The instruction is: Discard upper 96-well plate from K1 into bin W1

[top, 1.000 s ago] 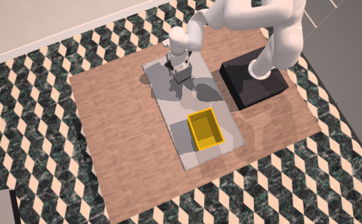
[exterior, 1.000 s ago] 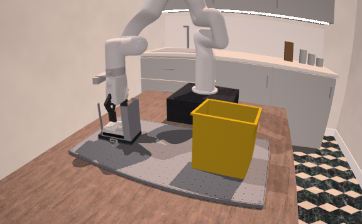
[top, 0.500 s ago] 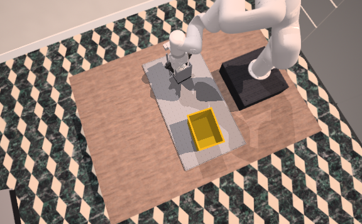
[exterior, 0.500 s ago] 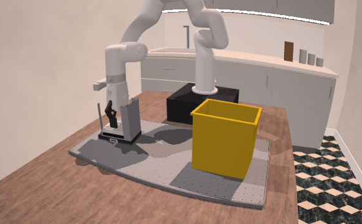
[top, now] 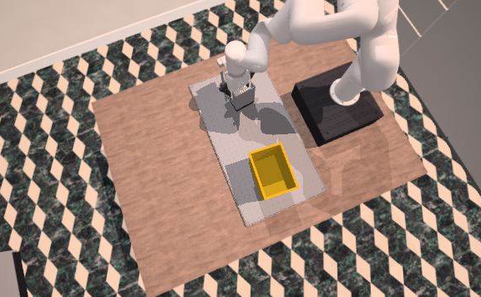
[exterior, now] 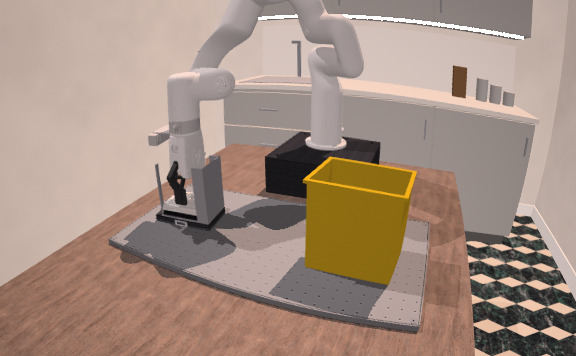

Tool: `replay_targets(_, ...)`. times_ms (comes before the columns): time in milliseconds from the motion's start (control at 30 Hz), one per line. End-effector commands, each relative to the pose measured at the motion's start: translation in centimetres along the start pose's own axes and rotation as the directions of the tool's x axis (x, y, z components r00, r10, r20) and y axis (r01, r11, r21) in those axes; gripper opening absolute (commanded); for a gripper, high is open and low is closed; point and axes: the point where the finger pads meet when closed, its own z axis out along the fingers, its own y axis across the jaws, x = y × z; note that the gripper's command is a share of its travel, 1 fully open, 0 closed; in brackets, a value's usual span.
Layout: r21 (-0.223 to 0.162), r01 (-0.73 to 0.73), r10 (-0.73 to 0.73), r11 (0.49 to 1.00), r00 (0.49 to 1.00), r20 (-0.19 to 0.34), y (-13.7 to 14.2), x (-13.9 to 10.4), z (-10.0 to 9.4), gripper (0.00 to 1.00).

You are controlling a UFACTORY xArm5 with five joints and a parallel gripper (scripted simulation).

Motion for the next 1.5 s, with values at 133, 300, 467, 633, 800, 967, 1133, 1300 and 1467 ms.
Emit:
replay_targets(133,0.003,0.000,0.000,1.000,1.000,-0.002,-0.1,0.1,0.2,1.00)
replay_targets(300,0.003,0.000,0.000,1.000,1.000,-0.002,-0.1,0.1,0.5,1.00)
replay_targets(467,0.003,0.000,0.000,1.000,1.000,-0.002,-0.1,0.1,0.9,1.00)
replay_targets(633,0.003,0.000,0.000,1.000,1.000,-0.002,-0.1,0.1,1.1,1.00)
replay_targets(800,0.003,0.000,0.000,1.000,1.000,-0.002,-0.1,0.1,1.4,1.00)
replay_targets(967,0.003,0.000,0.000,1.000,1.000,-0.002,-0.1,0.1,1.6,1.00)
replay_targets(1133,0.003,0.000,0.000,1.000,1.000,-0.002,-0.1,0.1,1.6,1.00)
replay_targets(1300,0.003,0.000,0.000,1.000,1.000,-0.002,-0.1,0.1,1.6,1.00)
replay_targets(1467,0.003,0.000,0.000,1.000,1.000,-0.002,-0.1,0.1,1.5,0.00)
